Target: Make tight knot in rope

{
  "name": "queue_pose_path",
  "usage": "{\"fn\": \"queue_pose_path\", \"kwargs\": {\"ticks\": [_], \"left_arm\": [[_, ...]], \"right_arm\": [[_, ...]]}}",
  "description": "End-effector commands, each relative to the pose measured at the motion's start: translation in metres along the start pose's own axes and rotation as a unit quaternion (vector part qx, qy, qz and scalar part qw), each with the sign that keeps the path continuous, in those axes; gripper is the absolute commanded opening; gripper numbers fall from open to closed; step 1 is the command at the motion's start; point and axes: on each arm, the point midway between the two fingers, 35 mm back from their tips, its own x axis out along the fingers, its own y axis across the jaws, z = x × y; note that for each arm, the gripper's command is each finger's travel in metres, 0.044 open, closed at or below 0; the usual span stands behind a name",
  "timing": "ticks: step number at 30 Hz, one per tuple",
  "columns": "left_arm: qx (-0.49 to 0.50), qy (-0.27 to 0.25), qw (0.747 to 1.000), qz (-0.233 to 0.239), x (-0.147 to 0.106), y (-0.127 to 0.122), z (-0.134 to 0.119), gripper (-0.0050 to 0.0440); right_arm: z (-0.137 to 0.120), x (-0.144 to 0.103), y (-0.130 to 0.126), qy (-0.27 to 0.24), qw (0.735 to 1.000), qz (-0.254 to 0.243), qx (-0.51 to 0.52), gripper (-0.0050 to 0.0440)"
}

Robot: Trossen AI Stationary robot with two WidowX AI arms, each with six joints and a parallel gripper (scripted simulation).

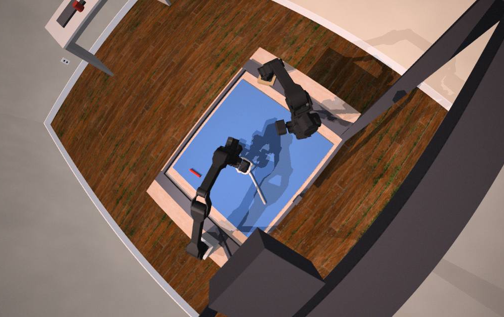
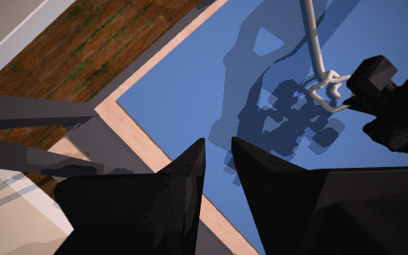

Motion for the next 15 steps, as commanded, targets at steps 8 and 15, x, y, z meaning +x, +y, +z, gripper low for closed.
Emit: {"fn": "queue_pose_path", "kwargs": {"ticks": [8,15], "left_arm": [[0.003,-0.02,1.0,0.003,-0.0163,0.0009,0.0071,0.0141],[0.003,-0.022,1.0,0.003,-0.0249,0.0009,0.0068,0.01]], "right_arm": [[0.0007,-0.0114,-0.0016,-0.015,1.0,0.001,0.003,0.01],[0.0007,-0.0114,-0.0016,-0.015,1.0,0.001,0.003,0.01]]}}
